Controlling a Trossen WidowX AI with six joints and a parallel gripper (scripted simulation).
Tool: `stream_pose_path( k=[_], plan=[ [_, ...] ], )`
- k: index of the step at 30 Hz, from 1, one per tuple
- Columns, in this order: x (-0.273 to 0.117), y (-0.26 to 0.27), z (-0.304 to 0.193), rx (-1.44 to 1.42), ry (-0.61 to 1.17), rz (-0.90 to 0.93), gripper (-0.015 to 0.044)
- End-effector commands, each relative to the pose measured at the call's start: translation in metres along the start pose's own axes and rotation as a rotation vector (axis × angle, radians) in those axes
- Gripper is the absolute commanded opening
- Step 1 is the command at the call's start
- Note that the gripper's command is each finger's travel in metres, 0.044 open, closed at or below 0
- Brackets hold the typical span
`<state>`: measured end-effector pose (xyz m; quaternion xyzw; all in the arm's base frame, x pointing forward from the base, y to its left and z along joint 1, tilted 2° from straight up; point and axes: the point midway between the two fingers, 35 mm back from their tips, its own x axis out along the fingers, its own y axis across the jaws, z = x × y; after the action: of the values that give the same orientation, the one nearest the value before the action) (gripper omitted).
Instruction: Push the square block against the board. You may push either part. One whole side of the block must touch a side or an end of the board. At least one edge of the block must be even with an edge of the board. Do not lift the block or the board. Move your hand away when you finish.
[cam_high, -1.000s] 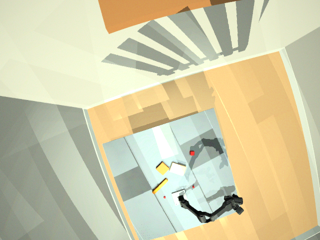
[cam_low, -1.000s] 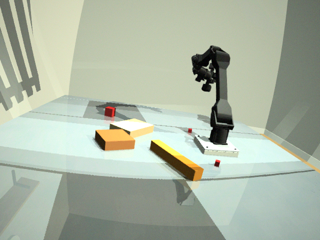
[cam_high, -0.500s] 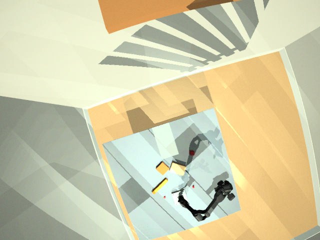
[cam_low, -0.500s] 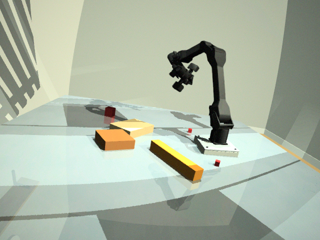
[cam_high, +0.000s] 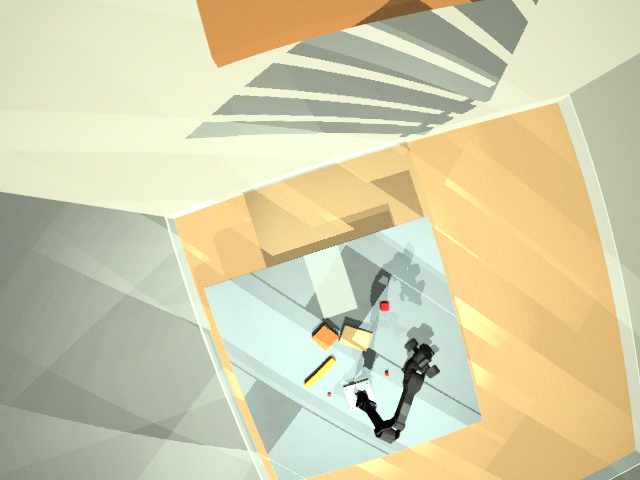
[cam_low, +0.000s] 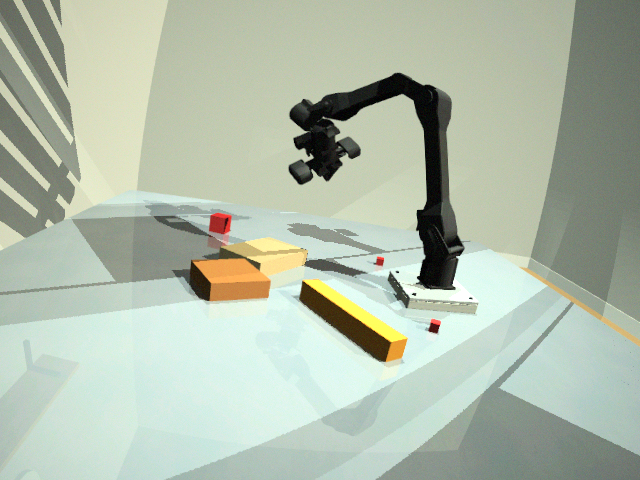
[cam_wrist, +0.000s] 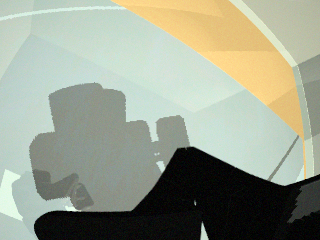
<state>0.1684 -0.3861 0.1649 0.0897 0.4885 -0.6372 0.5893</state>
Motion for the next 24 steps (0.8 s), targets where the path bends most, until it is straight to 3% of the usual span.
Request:
stream_pose_path(
  k=[1, 13, 24],
  plan=[
    [-0.023, 0.037, -0.014, 0.039, 0.000, 0.106, 0.0000],
    [-0.120, 0.149, -0.102, 0.160, 0.143, 0.450, 0.0000],
    [-0.209, 0.189, -0.239, 0.223, 0.475, 0.589, 0.0000]
  ],
)
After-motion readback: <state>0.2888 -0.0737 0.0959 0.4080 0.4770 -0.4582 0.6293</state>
